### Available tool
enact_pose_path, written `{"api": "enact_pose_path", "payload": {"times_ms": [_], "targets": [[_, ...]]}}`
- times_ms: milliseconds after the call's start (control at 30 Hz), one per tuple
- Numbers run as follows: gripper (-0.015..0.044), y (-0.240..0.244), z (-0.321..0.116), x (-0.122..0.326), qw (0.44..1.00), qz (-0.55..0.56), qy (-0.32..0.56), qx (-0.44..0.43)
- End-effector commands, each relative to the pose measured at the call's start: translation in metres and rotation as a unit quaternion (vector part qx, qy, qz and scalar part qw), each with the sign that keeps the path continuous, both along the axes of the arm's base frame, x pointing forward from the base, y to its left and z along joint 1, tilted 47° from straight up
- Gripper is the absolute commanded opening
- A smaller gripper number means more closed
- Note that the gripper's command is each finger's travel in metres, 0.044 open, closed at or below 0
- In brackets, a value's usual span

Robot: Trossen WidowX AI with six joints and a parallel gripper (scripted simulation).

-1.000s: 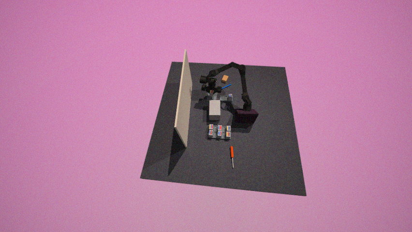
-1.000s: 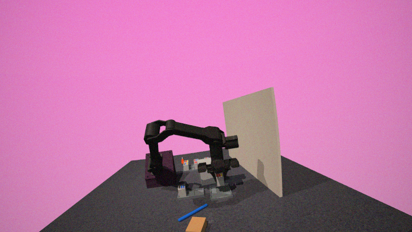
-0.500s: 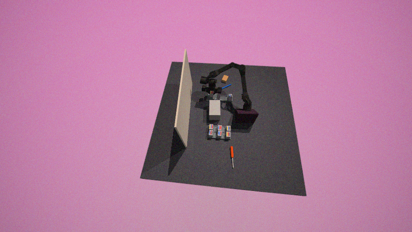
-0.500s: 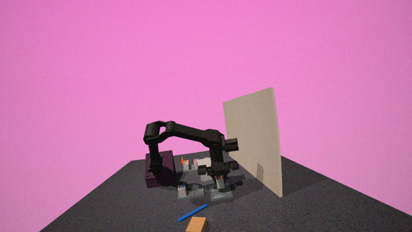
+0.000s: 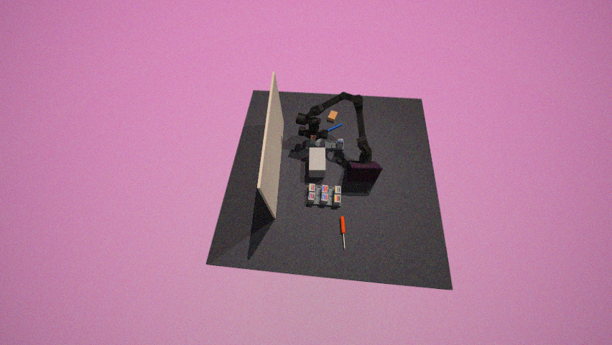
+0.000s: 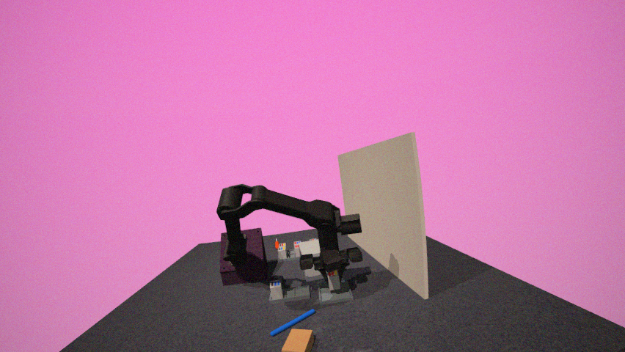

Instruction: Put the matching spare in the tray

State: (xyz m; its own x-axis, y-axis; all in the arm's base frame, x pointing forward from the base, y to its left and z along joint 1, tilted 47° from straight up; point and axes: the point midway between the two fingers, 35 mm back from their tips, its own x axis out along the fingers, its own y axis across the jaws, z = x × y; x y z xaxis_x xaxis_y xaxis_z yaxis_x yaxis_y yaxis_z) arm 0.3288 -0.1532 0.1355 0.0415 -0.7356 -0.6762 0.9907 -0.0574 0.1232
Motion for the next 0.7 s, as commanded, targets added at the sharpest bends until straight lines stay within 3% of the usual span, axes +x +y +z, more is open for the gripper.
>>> {"api": "enact_pose_path", "payload": {"times_ms": [0,167,667], "targets": [[0.0,-0.0035,-0.0035,-0.002,1.0,0.001,0.003,0.001],[0.0,-0.0056,-0.0052,-0.0025,1.0,0.001,0.003,0.0],[0.0394,-0.0036,-0.0028,-0.001,1.0,0.0,0.0,-0.001]]}}
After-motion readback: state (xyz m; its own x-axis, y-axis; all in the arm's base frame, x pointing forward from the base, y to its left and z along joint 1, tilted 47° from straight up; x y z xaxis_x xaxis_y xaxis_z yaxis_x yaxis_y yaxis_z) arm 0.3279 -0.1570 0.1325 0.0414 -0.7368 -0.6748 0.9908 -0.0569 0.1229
